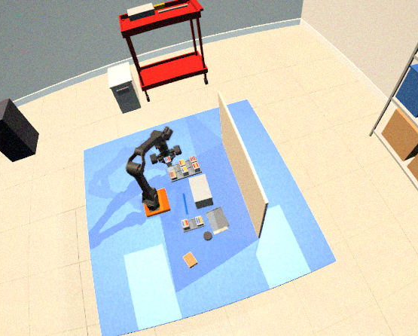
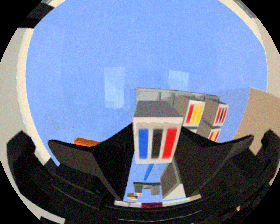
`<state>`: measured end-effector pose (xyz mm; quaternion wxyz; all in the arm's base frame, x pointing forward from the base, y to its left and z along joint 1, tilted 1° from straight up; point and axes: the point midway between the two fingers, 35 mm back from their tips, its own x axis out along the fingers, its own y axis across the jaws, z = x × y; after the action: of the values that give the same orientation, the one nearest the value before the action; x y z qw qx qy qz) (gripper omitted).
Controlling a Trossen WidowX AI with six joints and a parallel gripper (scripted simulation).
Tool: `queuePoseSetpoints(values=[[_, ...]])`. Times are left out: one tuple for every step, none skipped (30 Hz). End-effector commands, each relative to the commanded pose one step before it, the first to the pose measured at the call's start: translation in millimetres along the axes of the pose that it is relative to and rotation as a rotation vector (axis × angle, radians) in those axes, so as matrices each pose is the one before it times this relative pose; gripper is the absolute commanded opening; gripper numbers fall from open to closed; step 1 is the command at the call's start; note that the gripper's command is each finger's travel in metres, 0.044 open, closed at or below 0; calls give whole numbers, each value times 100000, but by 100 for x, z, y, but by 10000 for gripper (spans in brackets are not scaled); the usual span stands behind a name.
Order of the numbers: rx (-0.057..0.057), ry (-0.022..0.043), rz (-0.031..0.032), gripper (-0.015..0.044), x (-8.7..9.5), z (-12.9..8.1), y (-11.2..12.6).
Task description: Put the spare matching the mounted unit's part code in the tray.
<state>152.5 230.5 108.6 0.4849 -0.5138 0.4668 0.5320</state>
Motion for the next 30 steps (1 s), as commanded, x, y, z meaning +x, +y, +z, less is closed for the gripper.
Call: queuePoseSetpoints(values=[[-1, -3, -5, 0, -69, 6, -17], [-3, -7, -15, 0, -208, 16, -49], [-5, -12, -25, 0, -348, 24, -79], [-6, -14, -30, 0, -426, 24, -93], [-6, -14, -30, 0, -427, 18, -88], [-6, -13, -30, 0, -428, 12, -84], [-6, -13, -29, 0, -429, 6, -79], [-6, -12, -29, 0, -429, 1, -75], [-6, -11, -29, 0, -430, -5, -70], [-6, -11, -28, 0, -430, -11, -65], [-6, -10, -28, 0, -430, -17, -61], [-6, -10, -28, 0, -430, -22, -56], [-6, -9, -27, 0, -430, -28, -51], [-6, -9, -27, 0, -430, -33, -46], [-6, -8, -27, 0, -430, -39, -41], [-6, -8, -26, 0, -429, -45, -37], [-6, -7, -26, 0, -429, -50, -32], [-6, -6, -25, 0, -428, -55, -27], [-5, -5, -21, 0, -350, -49, -18], [-3, -3, -12, 0, -210, -31, -9], [-1, -1, -4, 0, -70, -11, -3], [0, 0, 0, 0, 0, 0, 0], [20, -20, 16, 0, -1, -20, -30], [61, -60, 48, 0, -3, -60, -91], [101, -100, 80, 0, -4, -101, -152], [142, -143, 109, 0, -7, -142, -212], [182, -187, 136, 0, -9, -186, -271], [222, -234, 160, 0, -12, -231, -329], [243, -263, 167, 0, -15, -258, -358], [243, -269, 159, 0, -17, -264, -355]])
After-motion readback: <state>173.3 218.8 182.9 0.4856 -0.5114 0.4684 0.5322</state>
